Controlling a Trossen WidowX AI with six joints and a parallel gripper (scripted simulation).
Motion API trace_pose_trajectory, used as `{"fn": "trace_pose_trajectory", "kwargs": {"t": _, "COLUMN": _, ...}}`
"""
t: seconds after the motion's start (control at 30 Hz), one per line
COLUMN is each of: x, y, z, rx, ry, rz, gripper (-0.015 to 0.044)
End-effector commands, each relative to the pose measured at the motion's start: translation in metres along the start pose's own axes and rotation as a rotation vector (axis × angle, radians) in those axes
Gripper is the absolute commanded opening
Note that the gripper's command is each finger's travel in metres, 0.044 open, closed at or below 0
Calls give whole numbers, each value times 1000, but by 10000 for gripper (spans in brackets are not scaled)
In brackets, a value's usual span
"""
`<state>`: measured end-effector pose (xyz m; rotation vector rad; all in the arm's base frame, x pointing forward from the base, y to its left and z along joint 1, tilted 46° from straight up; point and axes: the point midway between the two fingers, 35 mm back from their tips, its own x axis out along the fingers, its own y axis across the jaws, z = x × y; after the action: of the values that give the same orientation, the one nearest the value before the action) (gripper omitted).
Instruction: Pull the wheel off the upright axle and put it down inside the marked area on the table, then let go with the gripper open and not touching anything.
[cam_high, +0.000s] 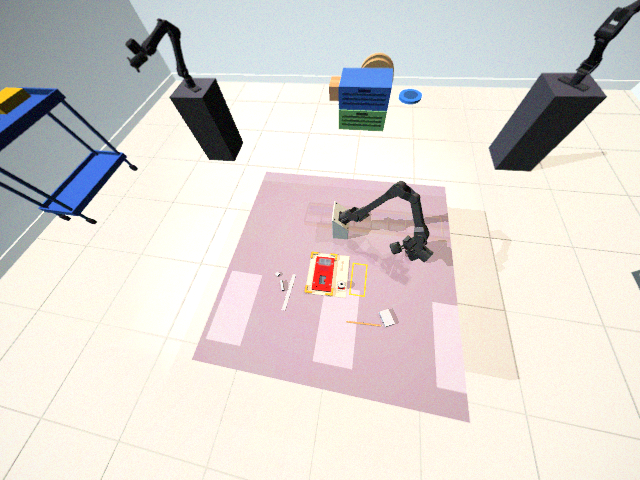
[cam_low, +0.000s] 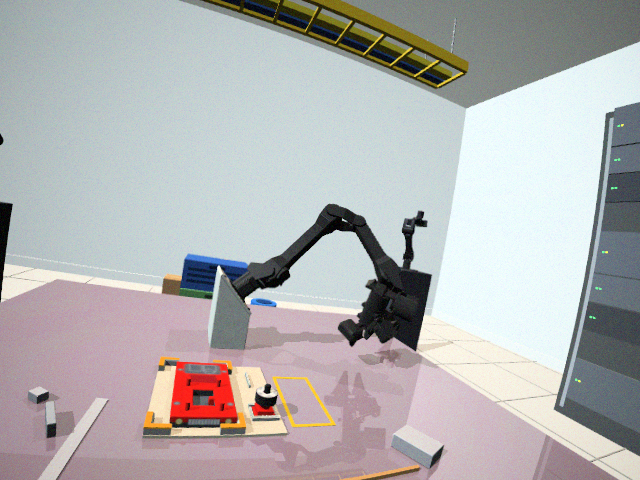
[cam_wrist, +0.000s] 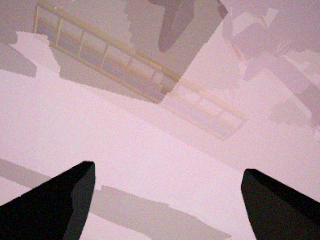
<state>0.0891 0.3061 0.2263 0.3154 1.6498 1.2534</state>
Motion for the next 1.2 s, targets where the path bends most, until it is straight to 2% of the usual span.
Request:
{"fn": "trace_pose_trajectory", "kwargs": {"t": 0.0, "x": -22, "y": -46, "z": 43, "rx": 55, "ry": -102, "rz": -62, "gripper": 300}}
{"fn": "trace_pose_trajectory", "kwargs": {"t": 0.17, "x": -56, "y": -103, "z": 77, "rx": 126, "ry": -207, "rz": -126, "gripper": 300}}
{"fn": "trace_pose_trajectory", "kwargs": {"t": 0.5, "x": -113, "y": -203, "z": 97, "rx": 234, "ry": -311, "rz": -165, "gripper": 300}}
{"fn": "trace_pose_trajectory", "kwargs": {"t": 0.7, "x": -159, "y": -281, "z": 93, "rx": 320, "ry": -379, "rz": -189, "gripper": 300}}
{"fn": "trace_pose_trajectory", "kwargs": {"t": 0.93, "x": -205, "y": -368, "z": 61, "rx": 414, "ry": -452, "rz": -192, "gripper": 300}}
{"fn": "trace_pose_trajectory", "kwargs": {"t": 1.17, "x": -209, "y": -378, "z": 56, "rx": 423, "ry": -459, "rz": -192, "gripper": 300}}
